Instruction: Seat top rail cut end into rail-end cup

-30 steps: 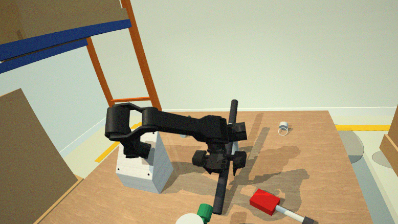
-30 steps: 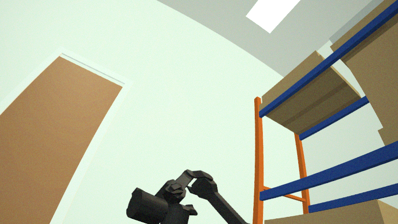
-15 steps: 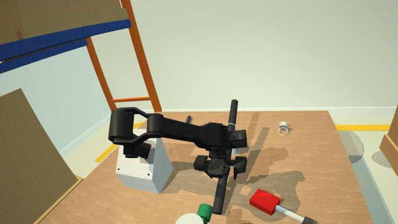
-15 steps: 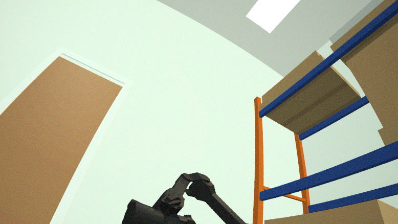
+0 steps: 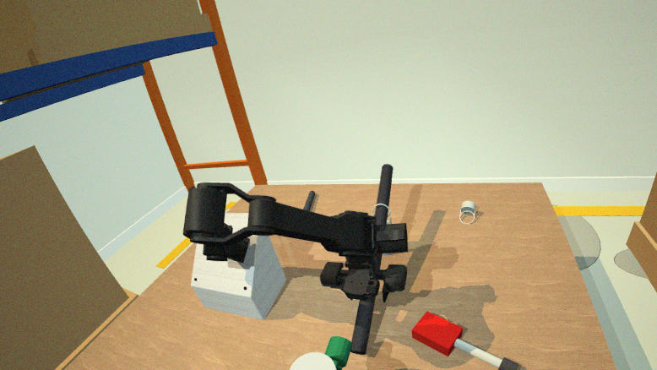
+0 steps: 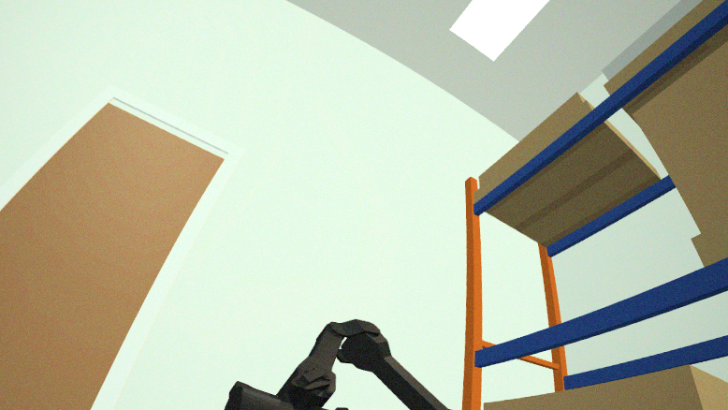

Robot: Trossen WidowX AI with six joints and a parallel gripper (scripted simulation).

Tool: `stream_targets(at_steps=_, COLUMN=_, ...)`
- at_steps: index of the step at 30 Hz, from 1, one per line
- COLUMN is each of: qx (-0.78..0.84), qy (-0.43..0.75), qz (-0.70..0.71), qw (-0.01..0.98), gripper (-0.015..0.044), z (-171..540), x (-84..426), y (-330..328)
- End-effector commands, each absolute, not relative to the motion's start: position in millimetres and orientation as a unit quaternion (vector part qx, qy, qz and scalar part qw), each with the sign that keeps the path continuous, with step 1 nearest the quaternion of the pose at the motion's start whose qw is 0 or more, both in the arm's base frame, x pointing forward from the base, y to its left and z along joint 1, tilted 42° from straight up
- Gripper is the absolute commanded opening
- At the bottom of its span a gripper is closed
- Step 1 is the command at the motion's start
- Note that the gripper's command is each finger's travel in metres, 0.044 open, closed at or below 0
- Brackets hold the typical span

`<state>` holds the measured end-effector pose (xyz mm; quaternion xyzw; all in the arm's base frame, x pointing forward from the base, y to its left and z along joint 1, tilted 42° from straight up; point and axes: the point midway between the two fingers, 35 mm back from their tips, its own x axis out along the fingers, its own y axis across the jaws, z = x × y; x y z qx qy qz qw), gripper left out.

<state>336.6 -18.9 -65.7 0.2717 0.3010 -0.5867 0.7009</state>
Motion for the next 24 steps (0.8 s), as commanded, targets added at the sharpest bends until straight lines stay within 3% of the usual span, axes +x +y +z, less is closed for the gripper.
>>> stream_targets(at_steps=1, qx=0.269, qy=0.301, qz=-0.588, qw=0.701, gripper=0.0282, z=-66.1, x=336.5, y=-21.2)
stream_targets(at_steps=5, qx=0.269, qy=0.301, qz=-0.588, qw=0.701, gripper=0.0177, z=-66.1, x=336.5, y=-21.2)
stream_targets(at_steps=14, qx=0.269, qy=0.301, qz=-0.588, qw=0.701, gripper=0.0118, z=-66.1, x=336.5, y=-21.2)
stream_targets(at_steps=19, qx=0.269, qy=0.301, qz=-0.588, qw=0.701, gripper=0.0, z=-62.5, x=337.3, y=-16.4)
stream_targets(at_steps=24, qx=0.261, qy=0.293, qz=-0.594, qw=0.702, gripper=0.0, z=-57.3, x=336.3, y=-13.7)
